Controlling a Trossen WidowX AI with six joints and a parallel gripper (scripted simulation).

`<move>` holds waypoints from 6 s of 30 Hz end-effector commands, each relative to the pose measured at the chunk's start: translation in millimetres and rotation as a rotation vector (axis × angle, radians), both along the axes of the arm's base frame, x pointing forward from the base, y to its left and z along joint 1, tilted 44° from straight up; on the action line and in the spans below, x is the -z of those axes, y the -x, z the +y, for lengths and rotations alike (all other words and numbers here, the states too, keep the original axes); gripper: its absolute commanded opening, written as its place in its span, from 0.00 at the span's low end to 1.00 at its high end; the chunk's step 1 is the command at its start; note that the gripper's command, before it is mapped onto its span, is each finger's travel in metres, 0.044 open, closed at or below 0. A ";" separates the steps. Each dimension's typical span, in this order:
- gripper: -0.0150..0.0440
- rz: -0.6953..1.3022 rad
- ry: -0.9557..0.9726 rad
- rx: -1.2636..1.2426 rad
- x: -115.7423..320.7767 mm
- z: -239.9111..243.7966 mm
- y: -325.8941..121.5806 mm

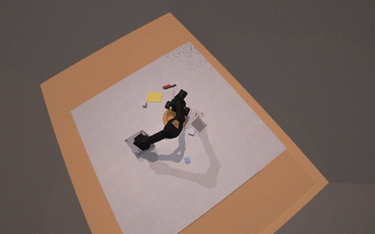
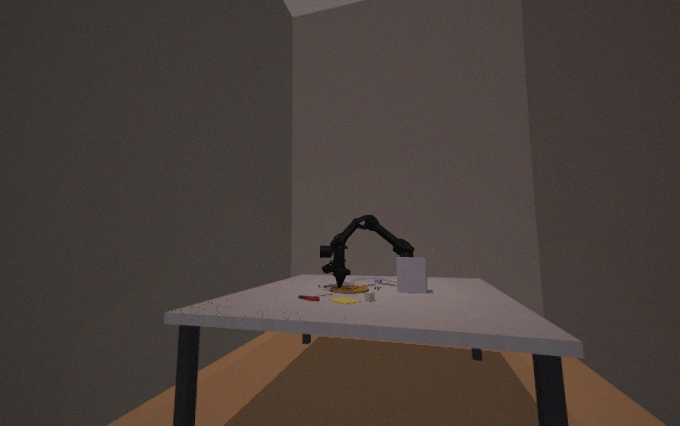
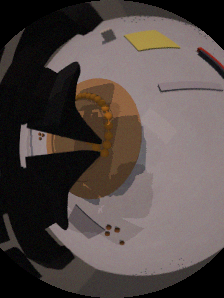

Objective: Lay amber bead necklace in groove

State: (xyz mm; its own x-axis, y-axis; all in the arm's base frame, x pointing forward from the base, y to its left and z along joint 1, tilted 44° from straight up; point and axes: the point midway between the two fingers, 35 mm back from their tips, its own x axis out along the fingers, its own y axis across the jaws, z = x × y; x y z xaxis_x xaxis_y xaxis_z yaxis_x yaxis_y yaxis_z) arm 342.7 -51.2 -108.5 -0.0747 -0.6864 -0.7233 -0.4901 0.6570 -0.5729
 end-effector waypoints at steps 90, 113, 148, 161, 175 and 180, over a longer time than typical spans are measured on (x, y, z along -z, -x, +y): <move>0.91 -0.004 0.005 0.006 -14.4 -1.6 -12.8; 0.46 -0.073 0.011 0.067 -23.3 8.4 -5.9; 0.25 -0.073 0.008 0.075 -7.0 -7.3 -2.6; 0.25 -0.073 0.008 0.075 -7.0 -7.3 -2.6; 0.25 -0.073 0.008 0.075 -7.0 -7.3 -2.6; 0.25 -0.073 0.008 0.075 -7.0 -7.3 -2.6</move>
